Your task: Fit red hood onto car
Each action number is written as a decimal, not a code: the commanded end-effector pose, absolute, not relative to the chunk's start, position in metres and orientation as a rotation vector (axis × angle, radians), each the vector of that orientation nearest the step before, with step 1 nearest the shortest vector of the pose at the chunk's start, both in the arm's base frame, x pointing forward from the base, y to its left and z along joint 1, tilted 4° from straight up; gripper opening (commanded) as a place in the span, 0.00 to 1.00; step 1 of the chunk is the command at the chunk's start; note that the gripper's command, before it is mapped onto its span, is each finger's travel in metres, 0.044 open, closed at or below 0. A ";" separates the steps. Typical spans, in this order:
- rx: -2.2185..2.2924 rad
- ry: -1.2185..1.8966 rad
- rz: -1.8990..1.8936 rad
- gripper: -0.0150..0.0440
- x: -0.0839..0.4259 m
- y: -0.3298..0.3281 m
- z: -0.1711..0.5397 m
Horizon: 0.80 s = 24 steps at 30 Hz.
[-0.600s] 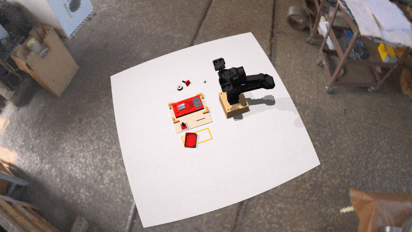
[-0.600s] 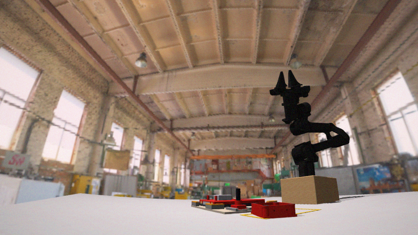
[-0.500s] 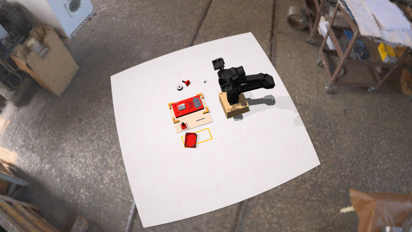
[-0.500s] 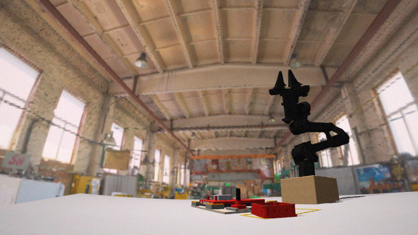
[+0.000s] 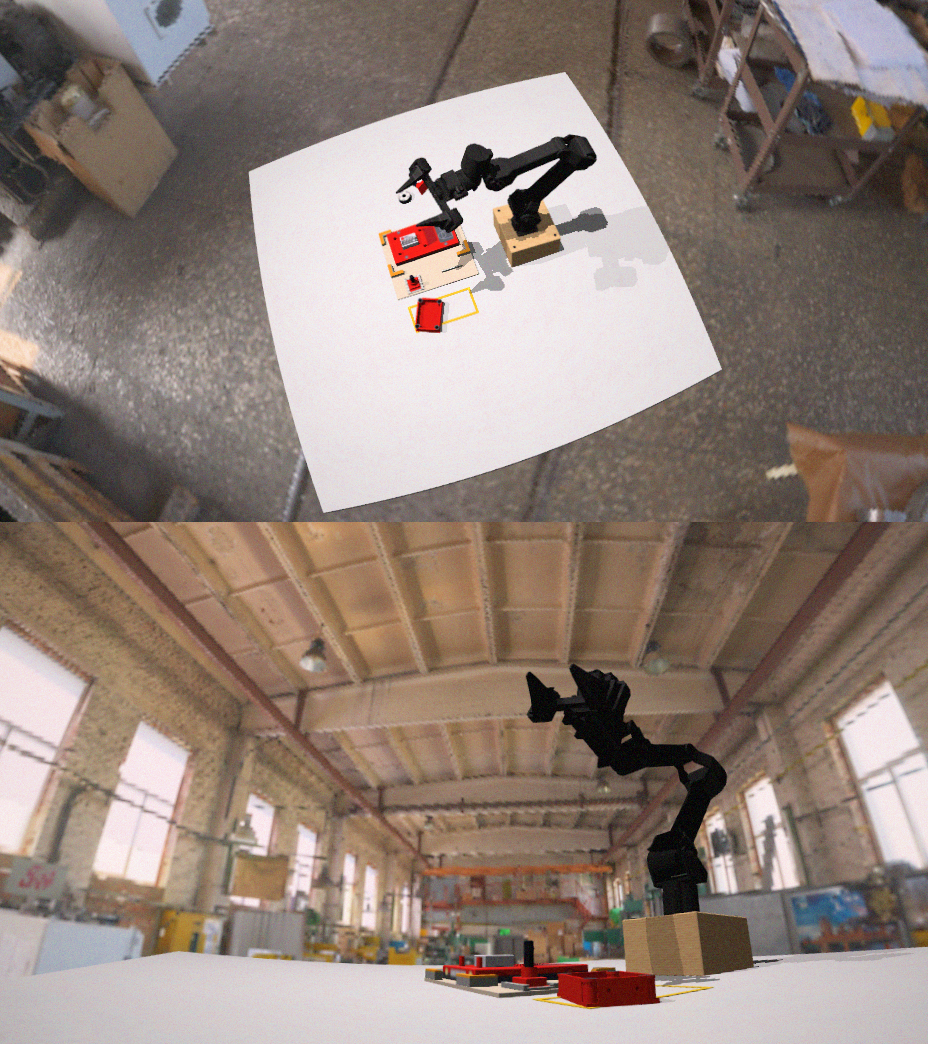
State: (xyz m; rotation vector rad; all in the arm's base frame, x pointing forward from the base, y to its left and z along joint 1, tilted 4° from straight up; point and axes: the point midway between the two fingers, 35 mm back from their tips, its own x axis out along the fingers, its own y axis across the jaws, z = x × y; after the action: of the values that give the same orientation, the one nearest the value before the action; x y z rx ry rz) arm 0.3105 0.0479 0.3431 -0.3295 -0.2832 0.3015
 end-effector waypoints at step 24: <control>-0.830 1.265 0.870 1.00 0.356 0.137 0.039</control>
State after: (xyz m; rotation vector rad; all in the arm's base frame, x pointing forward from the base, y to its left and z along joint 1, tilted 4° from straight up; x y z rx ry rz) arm 0.3672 0.1349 0.0588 -0.7647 1.1272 0.8036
